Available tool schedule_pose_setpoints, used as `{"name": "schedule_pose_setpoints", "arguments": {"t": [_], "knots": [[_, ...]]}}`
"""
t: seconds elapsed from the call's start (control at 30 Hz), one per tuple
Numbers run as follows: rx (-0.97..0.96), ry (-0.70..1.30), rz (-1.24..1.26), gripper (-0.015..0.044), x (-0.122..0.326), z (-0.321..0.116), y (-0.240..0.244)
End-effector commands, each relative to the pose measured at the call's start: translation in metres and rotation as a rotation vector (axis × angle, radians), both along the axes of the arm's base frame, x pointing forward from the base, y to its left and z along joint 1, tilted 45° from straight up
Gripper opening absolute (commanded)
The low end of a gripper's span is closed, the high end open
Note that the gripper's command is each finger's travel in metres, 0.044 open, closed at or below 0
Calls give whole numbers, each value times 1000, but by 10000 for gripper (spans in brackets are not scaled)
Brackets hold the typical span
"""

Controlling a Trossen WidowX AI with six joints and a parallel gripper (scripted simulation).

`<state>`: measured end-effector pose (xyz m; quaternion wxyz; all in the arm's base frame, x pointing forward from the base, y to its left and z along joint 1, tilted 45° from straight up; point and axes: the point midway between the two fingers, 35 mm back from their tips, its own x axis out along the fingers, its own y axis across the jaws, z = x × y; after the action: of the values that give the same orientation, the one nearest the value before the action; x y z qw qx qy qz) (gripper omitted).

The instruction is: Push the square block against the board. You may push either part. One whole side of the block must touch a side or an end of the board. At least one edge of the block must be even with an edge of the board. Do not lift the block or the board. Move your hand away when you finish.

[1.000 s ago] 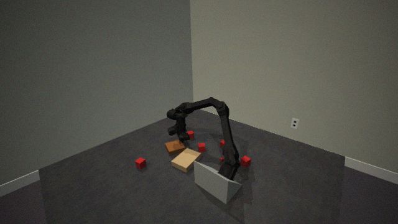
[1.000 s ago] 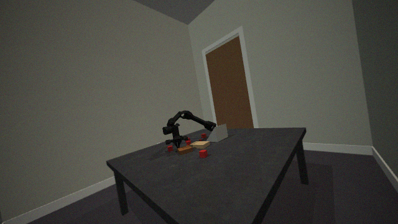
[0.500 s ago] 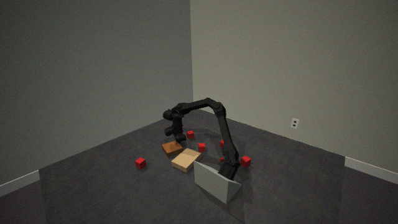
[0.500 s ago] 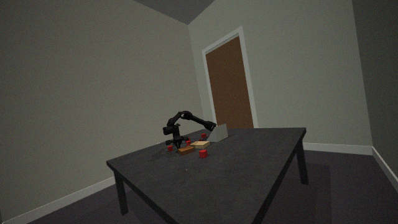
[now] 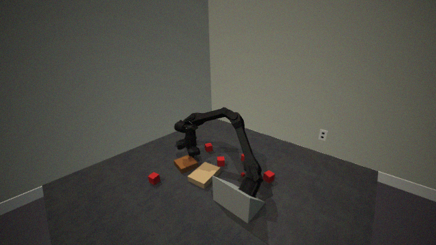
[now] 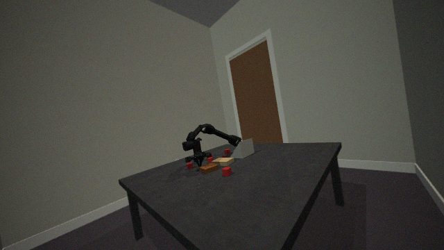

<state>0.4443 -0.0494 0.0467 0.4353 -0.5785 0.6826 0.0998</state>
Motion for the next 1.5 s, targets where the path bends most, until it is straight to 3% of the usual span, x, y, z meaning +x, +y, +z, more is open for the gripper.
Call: {"name": "schedule_pose_setpoints", "arguments": {"t": [0.0,0.5,1.47], "knots": [[3,6,-10,0,1,-8,2],[4,6,-9,0,6,-22,17],[0,7,-10,0,-13,6,-14]]}}
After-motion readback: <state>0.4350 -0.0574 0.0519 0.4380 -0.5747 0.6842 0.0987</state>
